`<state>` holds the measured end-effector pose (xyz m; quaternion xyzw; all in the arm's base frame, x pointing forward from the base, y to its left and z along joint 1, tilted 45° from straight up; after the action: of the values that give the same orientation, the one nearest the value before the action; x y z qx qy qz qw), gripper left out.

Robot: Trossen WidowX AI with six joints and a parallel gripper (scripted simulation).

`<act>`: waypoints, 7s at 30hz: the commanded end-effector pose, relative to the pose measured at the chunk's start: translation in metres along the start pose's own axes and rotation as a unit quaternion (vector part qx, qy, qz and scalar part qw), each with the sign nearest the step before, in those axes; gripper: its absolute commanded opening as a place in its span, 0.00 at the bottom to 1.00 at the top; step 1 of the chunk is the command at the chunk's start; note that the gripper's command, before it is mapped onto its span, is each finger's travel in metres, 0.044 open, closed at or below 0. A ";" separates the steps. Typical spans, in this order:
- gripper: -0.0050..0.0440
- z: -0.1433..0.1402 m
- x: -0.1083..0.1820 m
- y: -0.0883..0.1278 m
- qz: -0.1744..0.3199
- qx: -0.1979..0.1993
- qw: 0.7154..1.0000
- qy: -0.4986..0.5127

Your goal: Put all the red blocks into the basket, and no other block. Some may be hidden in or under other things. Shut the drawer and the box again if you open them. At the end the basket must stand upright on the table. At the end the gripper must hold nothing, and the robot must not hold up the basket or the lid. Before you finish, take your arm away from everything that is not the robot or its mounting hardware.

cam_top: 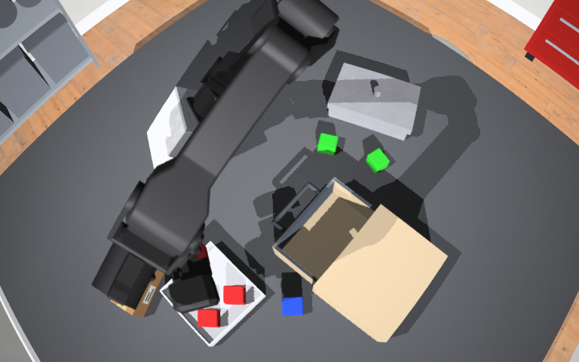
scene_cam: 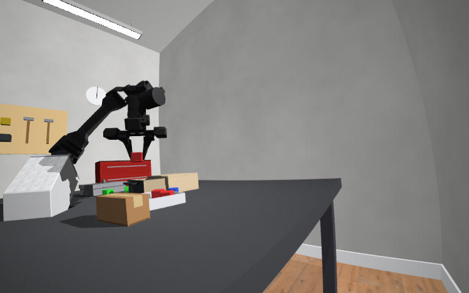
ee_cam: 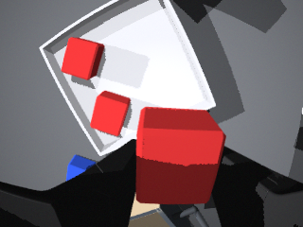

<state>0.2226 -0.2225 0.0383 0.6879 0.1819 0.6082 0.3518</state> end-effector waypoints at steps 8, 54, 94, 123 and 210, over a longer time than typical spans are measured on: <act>0.10 -0.003 -0.010 -0.022 0.001 0.004 0.990 -0.143; 0.10 -0.004 -0.009 -0.123 0.001 0.004 0.990 -0.143; 0.57 -0.003 -0.010 -0.002 0.001 0.004 0.990 -0.143; 0.40 -0.066 0.177 -0.011 0.003 0.003 0.964 0.267; 0.10 -0.025 0.200 -0.101 0.003 0.003 0.964 0.267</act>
<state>0.2493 -0.0124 0.1082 0.5026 0.2687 0.7694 0.2885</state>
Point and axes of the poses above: the point midway between the two fingers, 35 mm back from their tips, its own y axis back along the fingers, its own z axis across the jaws, x = y × z, the point moved 10 cm from there along y, back along the fingers, and after that the axes turned 2 degrees about y, right-handed, at the moved point
